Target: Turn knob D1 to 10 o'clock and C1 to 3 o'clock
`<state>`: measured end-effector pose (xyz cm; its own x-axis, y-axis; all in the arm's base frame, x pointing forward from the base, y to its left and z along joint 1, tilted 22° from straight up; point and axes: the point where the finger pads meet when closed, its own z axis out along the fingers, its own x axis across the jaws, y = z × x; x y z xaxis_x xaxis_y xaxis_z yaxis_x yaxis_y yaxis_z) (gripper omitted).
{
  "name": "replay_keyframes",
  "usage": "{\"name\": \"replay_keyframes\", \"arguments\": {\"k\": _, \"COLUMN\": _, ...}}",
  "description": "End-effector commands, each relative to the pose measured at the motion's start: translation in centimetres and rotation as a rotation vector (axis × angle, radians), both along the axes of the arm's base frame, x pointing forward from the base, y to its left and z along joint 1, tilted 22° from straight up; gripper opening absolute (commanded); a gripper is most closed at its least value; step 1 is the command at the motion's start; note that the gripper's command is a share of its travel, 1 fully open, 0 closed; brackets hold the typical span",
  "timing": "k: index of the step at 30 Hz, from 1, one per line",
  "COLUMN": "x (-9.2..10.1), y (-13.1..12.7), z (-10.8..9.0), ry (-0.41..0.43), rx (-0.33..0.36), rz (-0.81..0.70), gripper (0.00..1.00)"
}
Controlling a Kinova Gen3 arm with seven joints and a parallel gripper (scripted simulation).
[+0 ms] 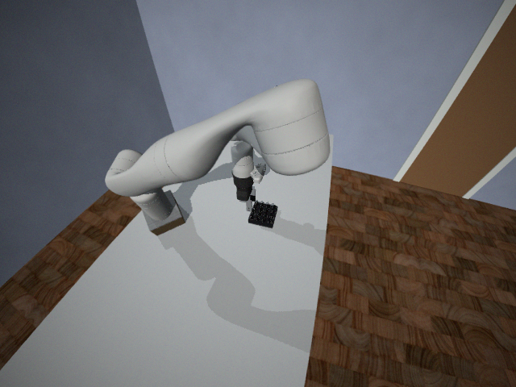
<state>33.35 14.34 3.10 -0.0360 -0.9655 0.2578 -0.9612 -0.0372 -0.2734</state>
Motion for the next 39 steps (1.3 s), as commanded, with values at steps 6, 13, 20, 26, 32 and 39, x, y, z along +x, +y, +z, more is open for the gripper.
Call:
{"name": "replay_keyframes", "arguments": {"k": 6, "x": -0.80, "y": 0.20, "z": -0.22, "ry": 0.002, "rx": -0.001, "rz": 0.010, "gripper": 1.00}}
{"name": "replay_keyframes", "arguments": {"k": 13, "x": -1.00, "y": 0.20, "z": -0.28, "ry": 0.002, "rx": -0.001, "rz": 0.010, "gripper": 1.00}}
{"name": "replay_keyframes", "arguments": {"k": 20, "x": -1.00, "y": 0.20, "z": -0.28, "ry": 0.002, "rx": -0.001, "rz": 0.010, "gripper": 1.00}}
{"name": "replay_keyframes", "arguments": {"k": 26, "x": -1.00, "y": 0.20, "z": -0.28, "ry": 0.002, "rx": -0.001, "rz": 0.010, "gripper": 1.00}}
{"name": "replay_keyframes", "arguments": {"k": 32, "x": -1.00, "y": 0.20, "z": -0.28, "ry": 0.002, "rx": -0.001, "rz": 0.010, "gripper": 1.00}}
{"name": "replay_keyframes", "arguments": {"k": 39, "x": -1.00, "y": 0.20, "z": -0.28, "ry": 0.002, "rx": -0.001, "rz": 0.010, "gripper": 1.00}}
